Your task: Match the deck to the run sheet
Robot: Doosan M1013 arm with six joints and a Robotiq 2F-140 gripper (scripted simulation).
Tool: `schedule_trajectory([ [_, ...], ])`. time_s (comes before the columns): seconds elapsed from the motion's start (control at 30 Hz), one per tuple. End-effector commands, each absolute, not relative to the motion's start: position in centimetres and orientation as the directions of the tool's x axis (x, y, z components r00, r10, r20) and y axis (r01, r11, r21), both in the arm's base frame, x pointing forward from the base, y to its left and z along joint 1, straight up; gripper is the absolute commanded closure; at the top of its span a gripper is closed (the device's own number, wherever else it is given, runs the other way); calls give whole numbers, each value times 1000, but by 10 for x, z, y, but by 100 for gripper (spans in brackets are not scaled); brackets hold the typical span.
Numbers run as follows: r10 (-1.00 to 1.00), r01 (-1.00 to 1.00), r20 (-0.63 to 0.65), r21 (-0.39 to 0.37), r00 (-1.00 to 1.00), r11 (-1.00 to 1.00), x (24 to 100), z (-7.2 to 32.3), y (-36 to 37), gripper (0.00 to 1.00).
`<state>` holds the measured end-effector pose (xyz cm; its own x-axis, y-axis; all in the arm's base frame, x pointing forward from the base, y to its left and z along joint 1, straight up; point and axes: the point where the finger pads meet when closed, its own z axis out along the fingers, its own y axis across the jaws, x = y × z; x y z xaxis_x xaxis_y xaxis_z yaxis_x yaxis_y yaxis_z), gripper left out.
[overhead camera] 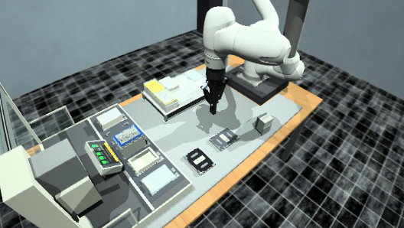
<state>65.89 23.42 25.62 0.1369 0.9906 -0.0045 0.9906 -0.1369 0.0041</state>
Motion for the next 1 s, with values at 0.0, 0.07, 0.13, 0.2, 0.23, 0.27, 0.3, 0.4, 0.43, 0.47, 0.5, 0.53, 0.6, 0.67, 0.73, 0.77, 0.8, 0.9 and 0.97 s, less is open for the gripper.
schedule_trajectory([
  [0.0, 991, 991, -3, 5, 137, -137, 656, 257, 234, 90],
  [0.07, 991, 991, -3, 5, 137, -137, 646, 257, 234, 90],
  [0.13, 991, 991, -3, 5, 137, -137, 636, 257, 235, 90],
  [0.2, 991, 991, -3, 5, 137, -137, 626, 257, 235, 90],
  [0.23, 991, 991, -3, 5, 137, -137, 621, 257, 235, 90],
  [0.27, 991, 991, -3, 5, 137, -137, 616, 257, 235, 90],
  [0.3, 991, 991, -3, 5, 137, -137, 611, 257, 235, 90],
  [0.4, 991, 991, -3, 5, 137, -137, 596, 257, 235, 90],
  [0.43, 991, 991, -3, 5, 137, -137, 591, 257, 235, 90],
  [0.47, 991, 991, -3, 5, 137, -137, 586, 257, 235, 90],
  [0.5, 991, 991, -3, 5, 137, -137, 581, 257, 235, 90],
  [0.53, 991, 991, -3, 5, 137, -137, 581, 257, 235, 90],
  [0.6, 991, 991, -3, 5, 137, -137, 576, 257, 235, 90],
  [0.67, 991, 991, -3, 5, 137, -137, 566, 257, 235, 90],
  [0.73, 991, 991, -3, 5, 137, -137, 556, 257, 235, 90],
  [0.77, 991, 991, -3, 5, 137, -137, 551, 257, 235, 90],
  [0.8, 991, 991, -3, 5, 137, -137, 546, 257, 235, 90],
  [0.9, 991, 991, -3, 5, 137, -137, 531, 257, 235, 90],
  [0.97, 991, 991, -3, 5, 137, -137, 521, 257, 235, 90],
])
